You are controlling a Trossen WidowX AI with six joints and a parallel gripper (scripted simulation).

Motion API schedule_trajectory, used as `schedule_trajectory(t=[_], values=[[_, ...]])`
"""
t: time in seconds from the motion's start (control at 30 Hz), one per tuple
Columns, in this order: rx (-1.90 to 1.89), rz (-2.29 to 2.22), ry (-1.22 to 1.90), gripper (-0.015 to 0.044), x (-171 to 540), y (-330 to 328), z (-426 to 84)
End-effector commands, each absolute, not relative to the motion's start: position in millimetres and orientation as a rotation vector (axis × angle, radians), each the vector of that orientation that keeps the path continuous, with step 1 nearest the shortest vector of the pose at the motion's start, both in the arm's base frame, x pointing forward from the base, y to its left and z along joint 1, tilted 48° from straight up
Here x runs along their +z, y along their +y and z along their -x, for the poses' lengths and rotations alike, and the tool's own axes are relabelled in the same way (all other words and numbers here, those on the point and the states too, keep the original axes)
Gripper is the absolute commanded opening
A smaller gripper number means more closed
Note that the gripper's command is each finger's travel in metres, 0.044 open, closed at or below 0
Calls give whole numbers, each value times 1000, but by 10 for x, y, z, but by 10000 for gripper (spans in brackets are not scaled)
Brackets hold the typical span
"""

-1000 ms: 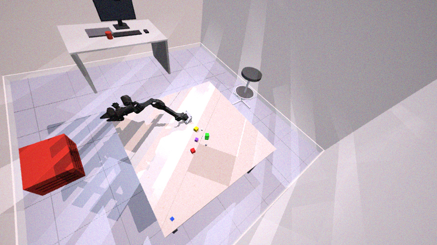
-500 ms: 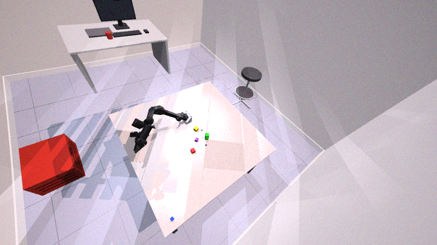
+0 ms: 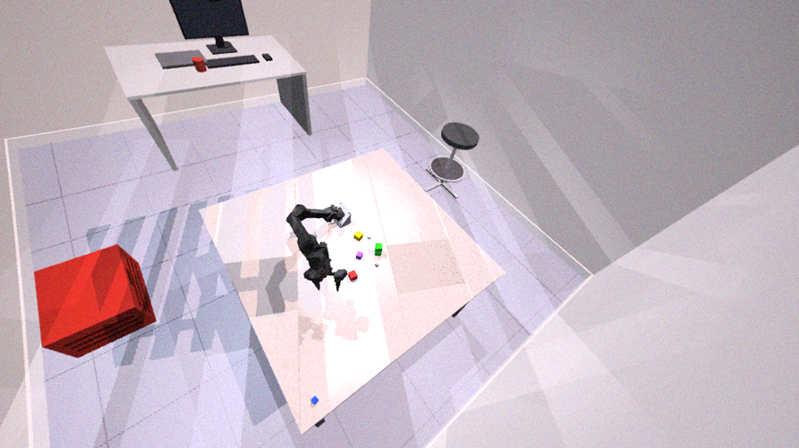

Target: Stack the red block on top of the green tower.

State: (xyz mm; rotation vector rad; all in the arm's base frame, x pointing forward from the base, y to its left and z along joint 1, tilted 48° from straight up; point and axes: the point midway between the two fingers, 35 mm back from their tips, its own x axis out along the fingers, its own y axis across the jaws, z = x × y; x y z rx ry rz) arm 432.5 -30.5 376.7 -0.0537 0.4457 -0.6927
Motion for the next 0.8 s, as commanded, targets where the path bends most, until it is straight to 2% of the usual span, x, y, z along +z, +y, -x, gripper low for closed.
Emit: schedule_trajectory(t=[0.0,0.47,0.77], values=[[-661,175,646,440,3221,-138,-4331],[-619,591,1282,440,1904,205,-3824],[-617,632,1331,440,1808,164,-3798]])
